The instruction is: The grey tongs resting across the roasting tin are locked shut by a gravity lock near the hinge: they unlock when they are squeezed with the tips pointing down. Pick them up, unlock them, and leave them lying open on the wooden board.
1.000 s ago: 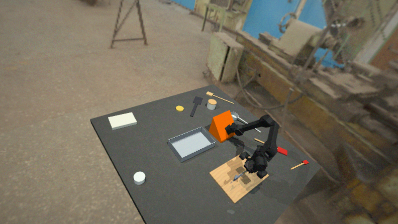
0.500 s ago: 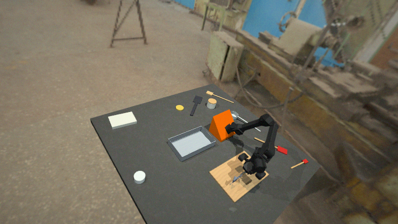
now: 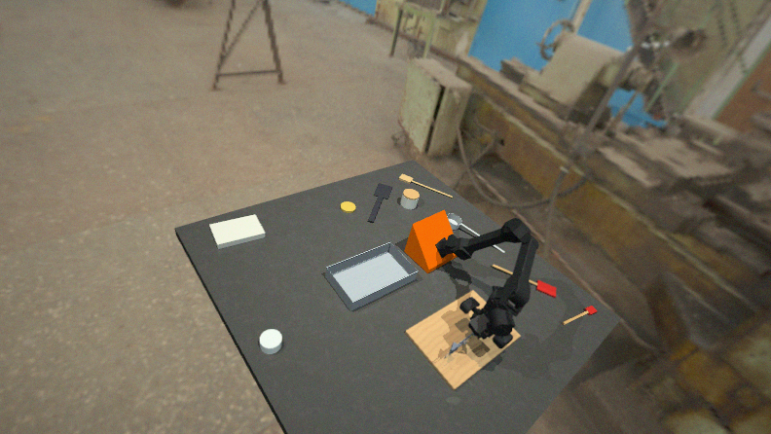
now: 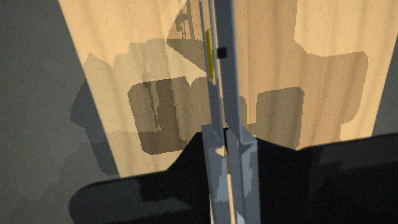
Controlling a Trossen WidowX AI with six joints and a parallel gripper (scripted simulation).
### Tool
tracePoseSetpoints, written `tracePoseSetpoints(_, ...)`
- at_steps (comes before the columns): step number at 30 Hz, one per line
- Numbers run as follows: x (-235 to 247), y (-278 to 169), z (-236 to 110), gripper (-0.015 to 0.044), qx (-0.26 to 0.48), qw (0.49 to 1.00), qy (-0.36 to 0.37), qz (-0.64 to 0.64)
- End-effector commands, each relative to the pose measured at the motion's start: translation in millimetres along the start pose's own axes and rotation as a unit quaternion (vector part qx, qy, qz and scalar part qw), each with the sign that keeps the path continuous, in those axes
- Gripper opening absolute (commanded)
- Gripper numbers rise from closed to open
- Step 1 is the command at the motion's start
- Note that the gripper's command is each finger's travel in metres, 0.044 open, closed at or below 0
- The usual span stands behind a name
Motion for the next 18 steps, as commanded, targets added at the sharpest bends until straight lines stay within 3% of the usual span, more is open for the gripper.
tracePoseSetpoints(1, 0.1, 0.0, -0.2, -0.0097, 0.0, 1.0, 0.0, 0.0)
tracePoseSetpoints(18, 0.1, 0.0, -0.2, 0.0349, 0.0, 1.0, 0.0, 0.0)
Point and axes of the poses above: the point midway between the two fingers, 35 mm back from their tips, its own z axis out along the fingers, its own x axis across the jaws, y = z × x, the point moved 6 cm from there along -z, back along the fingers, and after that the axes turned 13 degrees about z, right-handed, at the moved point
